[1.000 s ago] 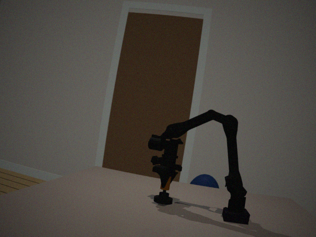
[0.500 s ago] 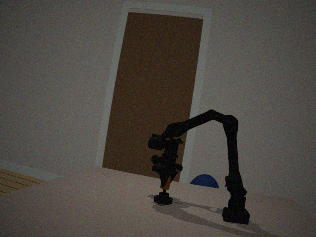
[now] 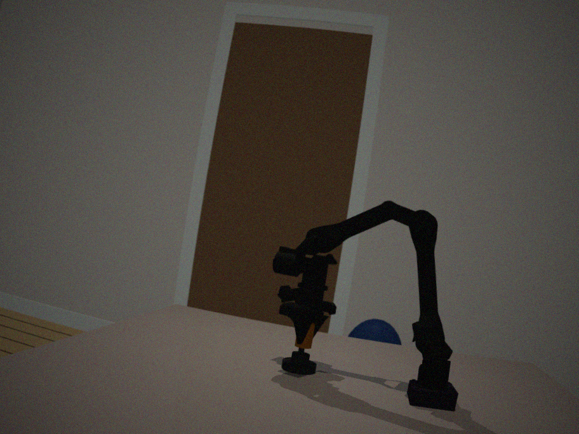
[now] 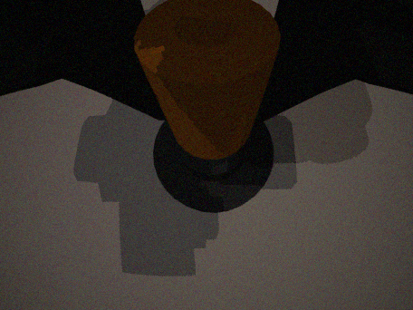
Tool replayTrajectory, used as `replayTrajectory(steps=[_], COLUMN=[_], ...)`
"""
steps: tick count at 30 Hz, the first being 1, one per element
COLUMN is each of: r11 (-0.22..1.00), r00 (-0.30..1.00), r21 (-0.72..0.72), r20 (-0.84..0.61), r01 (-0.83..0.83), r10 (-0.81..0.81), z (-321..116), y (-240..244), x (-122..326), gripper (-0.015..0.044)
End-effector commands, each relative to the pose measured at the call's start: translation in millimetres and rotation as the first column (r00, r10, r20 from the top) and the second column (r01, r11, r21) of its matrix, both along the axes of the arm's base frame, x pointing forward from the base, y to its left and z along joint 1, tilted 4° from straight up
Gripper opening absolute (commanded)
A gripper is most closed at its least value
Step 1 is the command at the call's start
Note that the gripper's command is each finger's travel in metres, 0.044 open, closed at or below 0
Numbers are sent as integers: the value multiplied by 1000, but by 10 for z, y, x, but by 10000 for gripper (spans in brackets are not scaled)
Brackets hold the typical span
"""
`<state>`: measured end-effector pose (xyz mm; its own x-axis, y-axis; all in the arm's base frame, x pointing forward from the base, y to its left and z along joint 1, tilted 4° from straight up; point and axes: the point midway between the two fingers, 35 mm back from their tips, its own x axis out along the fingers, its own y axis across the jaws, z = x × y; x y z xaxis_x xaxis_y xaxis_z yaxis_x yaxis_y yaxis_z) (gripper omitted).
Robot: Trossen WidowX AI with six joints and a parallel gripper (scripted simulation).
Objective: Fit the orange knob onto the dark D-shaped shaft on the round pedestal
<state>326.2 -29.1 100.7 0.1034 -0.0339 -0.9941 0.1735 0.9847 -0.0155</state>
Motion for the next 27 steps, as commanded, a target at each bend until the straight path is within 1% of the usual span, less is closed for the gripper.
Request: replayTrajectory(steps=[1,10,18,22,27], r11=[1000,1000,999,1000,1000], r00=[1000,1000,999,1000,1000], r21=[0,0,-5,-2,-2], r20=[3,4,2,3,3], r01=[3,3,-43,-9,-9], r10=[-3,-3,43,9,9], z=[-3,-10,-15,-18,-18], y=[-2,-3,-3,-3,-3], x=[24,31,32,32,32], gripper=[0,0,0,0,0])
